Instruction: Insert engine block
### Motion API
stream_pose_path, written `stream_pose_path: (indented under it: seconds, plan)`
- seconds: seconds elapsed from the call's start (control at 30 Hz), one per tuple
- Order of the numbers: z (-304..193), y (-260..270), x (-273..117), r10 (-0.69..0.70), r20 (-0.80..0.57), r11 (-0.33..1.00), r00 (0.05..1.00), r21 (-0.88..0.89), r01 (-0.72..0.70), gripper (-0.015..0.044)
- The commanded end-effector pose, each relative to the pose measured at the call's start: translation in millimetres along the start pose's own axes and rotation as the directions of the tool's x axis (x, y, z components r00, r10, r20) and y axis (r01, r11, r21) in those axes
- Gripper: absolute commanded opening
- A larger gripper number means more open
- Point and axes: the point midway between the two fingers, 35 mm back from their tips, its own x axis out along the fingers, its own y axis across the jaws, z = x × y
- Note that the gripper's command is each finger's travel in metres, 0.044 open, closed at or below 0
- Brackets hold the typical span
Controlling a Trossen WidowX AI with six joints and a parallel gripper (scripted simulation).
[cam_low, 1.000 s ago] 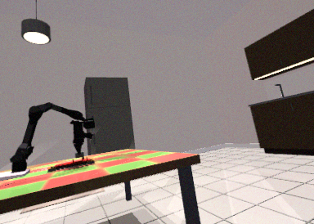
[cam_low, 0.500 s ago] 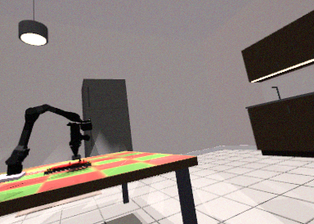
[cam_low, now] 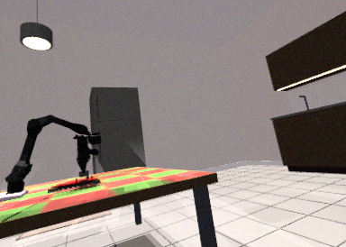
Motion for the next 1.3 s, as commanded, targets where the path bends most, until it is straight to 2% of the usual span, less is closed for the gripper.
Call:
stream_pose_path:
  seconds: [0.0,0.2,0.43,0.6,0.73,0.97,1.27]
  plan:
    - [0.7,0.3,0.1,0.002,0.002,0.998,1.000,-0.058,-0.002,0.0159]
    - [0.7,0.3,0.1,0.002,0.002,1.000,1.000,-0.029,-0.002,0.0159]
    - [0.9,0.3,0.1,0.002,0.002,0.990,1.000,0.141,-0.002,0.0159]
    - [1.0,0.4,1.2,0.002,0.002,0.980,1.000,0.200,-0.002,0.0159]
    - [1.0,0.6,1.6,0.002,0.002,0.988,1.000,0.157,-0.002,0.0159]
    - [0.9,0.7,3.1,0.002,0.002,1.000,1.000,-0.022,-0.002,0.0159]
    - [1.1,0.7,4.9,0.002,0.002,0.996,1.000,0.089,-0.002,0.0159]
